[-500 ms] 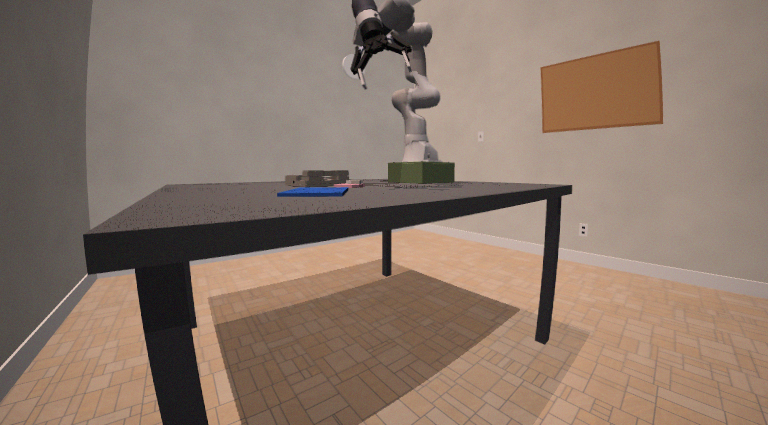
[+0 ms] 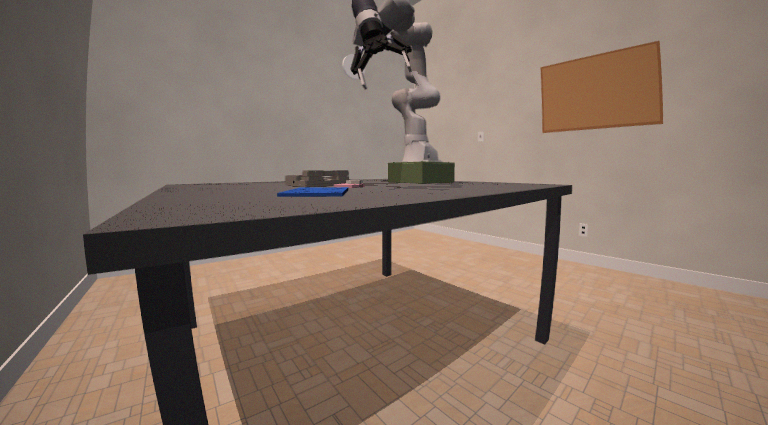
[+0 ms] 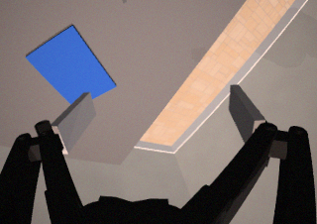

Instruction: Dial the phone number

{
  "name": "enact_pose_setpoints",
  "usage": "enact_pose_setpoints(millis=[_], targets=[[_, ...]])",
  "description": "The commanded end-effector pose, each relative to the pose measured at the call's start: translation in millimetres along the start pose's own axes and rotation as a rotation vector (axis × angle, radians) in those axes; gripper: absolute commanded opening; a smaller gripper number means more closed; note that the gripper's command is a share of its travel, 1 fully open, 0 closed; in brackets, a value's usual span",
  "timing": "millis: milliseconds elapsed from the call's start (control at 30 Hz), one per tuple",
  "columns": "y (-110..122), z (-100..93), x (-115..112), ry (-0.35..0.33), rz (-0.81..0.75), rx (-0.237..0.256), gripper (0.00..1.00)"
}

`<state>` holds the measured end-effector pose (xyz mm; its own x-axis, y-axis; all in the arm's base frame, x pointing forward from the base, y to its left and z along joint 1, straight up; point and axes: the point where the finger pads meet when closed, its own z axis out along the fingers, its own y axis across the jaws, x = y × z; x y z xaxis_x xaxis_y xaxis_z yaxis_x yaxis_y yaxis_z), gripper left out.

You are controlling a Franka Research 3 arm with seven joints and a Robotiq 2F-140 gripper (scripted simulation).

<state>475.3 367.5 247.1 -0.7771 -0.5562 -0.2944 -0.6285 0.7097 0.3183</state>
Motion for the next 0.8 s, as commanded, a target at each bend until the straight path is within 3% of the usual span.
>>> enact_pose_setpoints(millis=[0, 33, 67, 200, 300, 433, 467, 633, 667, 767], targets=[[0, -0.1, 0, 0.0, 0.0, 0.0, 1.0], [0, -0.1, 0, 0.0, 0.0, 0.0, 1.0], [0, -0.1, 0, 0.0, -0.001, 0.0, 0.0], [-7, 1.6, 8, 0.011, -0.079, 0.014, 0.0], [-22, 5.3, 26, 0.042, -0.272, 0.042, 0.0], [-22, 5.3, 26, 0.042, -0.272, 0.042, 0.0], [-30, 7.0, 36, 0.059, -0.365, 0.054, 0.0], [-30, 7.0, 36, 0.059, -0.365, 0.054, 0.0], [-38, 8.8, 46, 0.08, -0.472, 0.064, 0.0], [-38, 8.8, 46, 0.08, -0.472, 0.064, 0.0]])
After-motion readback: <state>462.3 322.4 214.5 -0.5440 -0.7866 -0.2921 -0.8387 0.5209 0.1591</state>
